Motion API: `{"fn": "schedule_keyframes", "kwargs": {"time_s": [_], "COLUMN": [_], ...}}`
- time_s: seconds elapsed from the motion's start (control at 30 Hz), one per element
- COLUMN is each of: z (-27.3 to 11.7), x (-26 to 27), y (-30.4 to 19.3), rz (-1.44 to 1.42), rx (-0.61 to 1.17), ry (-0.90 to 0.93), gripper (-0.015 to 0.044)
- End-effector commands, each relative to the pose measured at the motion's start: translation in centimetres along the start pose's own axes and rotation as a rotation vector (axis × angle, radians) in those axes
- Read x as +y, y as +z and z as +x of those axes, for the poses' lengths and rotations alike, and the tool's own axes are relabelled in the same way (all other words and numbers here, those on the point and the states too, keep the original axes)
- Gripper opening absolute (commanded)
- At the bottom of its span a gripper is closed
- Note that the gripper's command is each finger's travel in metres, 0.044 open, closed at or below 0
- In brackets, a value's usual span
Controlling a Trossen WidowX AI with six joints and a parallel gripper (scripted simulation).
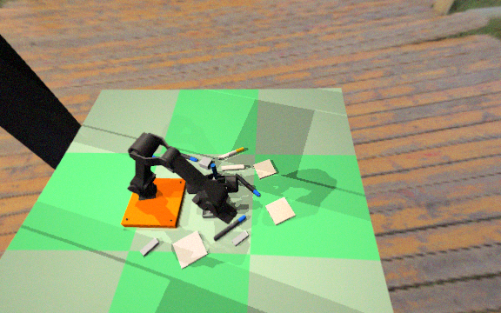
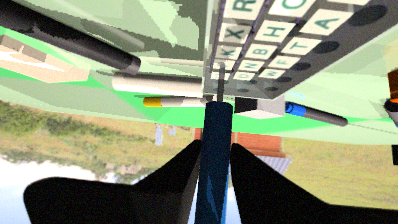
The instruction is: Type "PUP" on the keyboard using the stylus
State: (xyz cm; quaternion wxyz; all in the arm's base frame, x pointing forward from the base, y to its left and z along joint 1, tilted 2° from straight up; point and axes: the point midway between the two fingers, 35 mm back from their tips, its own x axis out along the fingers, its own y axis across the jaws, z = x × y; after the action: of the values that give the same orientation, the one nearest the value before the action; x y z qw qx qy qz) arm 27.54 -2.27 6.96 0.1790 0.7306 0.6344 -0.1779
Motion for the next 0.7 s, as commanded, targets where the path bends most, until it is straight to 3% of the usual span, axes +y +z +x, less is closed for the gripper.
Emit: {"fn": "schedule_keyframes", "kwargs": {"time_s": [0.0, 0.43, 0.67], "z": [0.1, 0.1, -1.6], "x": [0.1, 0.1, 0.1], "y": [0.1, 0.1, -2.8], "rz": [0.001, 0.001, 0.001], "rx": [0.005, 0.005, 0.005], "ry": [0.003, 0.003, 0.004], "gripper": [0.0081, 0.0081, 0.0081]}}
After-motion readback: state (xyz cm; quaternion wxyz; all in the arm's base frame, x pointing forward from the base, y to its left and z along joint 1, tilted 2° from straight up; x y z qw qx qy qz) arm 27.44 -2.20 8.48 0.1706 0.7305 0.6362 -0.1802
